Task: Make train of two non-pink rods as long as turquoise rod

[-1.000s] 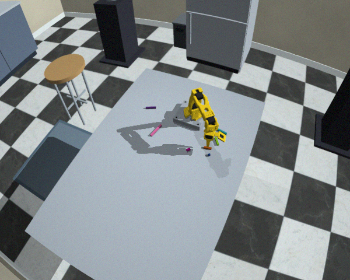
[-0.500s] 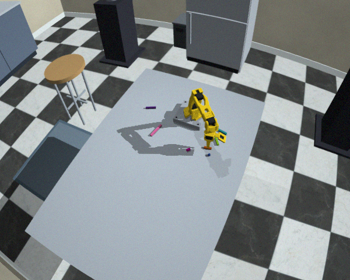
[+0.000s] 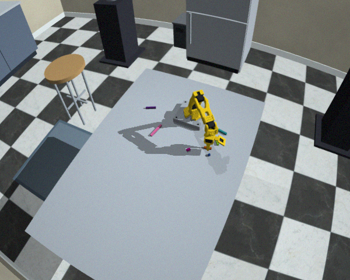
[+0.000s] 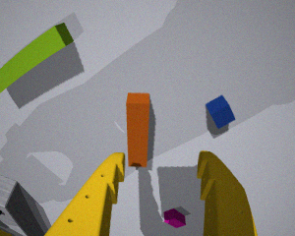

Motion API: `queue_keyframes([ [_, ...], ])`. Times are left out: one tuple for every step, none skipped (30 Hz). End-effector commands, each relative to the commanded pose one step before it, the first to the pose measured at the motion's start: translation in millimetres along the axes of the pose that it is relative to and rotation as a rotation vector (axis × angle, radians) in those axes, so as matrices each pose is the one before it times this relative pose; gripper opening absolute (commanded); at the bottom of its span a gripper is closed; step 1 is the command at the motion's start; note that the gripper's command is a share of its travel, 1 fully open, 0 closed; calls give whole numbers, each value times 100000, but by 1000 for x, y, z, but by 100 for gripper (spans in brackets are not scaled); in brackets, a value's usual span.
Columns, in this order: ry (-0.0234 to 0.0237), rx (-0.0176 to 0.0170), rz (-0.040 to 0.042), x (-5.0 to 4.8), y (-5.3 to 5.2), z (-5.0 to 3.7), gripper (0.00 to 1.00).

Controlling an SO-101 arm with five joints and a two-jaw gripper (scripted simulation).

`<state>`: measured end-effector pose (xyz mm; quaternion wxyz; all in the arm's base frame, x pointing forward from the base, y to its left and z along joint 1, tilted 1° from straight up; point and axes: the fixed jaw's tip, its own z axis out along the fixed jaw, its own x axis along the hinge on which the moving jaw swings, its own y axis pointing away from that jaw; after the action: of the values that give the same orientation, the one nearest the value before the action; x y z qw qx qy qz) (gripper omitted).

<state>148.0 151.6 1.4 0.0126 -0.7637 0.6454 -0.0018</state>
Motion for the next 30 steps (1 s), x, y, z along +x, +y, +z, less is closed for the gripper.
queue_keyframes([
  [744,-1295,75,575,3326,10134,19],
  [0,0,0,107,107,1783,19],
  [0,0,0,111,115,1682,19],
  [0,0,0,112,120,1569,19],
  [0,0,0,111,121,1447,19],
  [0,0,0,107,119,1317,19],
  [0,0,0,102,114,1182,19],
  [0,0,0,94,107,1043,19],
  [0,0,0,84,97,902,19],
  [0,0,0,73,85,763,19],
  [0,0,0,0,0,0,19],
  [0,0,0,0,0,0,19],
  [0,0,0,62,72,626,19],
  [0,0,0,50,58,495,19],
  [0,0,0,38,45,373,19],
  [0,0,0,27,32,263,19],
  [0,0,0,17,20,167,19],
  [0,0,0,9,11,90,19],
  [0,0,0,4,4,35,19],
  [0,0,0,1,1,5,19],
  [1589,-2252,50,4508,4927,3209,19],
  [0,0,0,0,0,0,19],
  [0,0,0,0,0,0,19],
  [0,0,0,0,0,0,19],
  [0,0,0,0,0,0,19],
  [0,0,0,0,0,0,19],
  [0,0,0,0,0,0,19],
  [0,0,0,0,0,0,19],
  [0,0,0,0,0,0,19],
  [0,0,0,0,0,0,19],
])
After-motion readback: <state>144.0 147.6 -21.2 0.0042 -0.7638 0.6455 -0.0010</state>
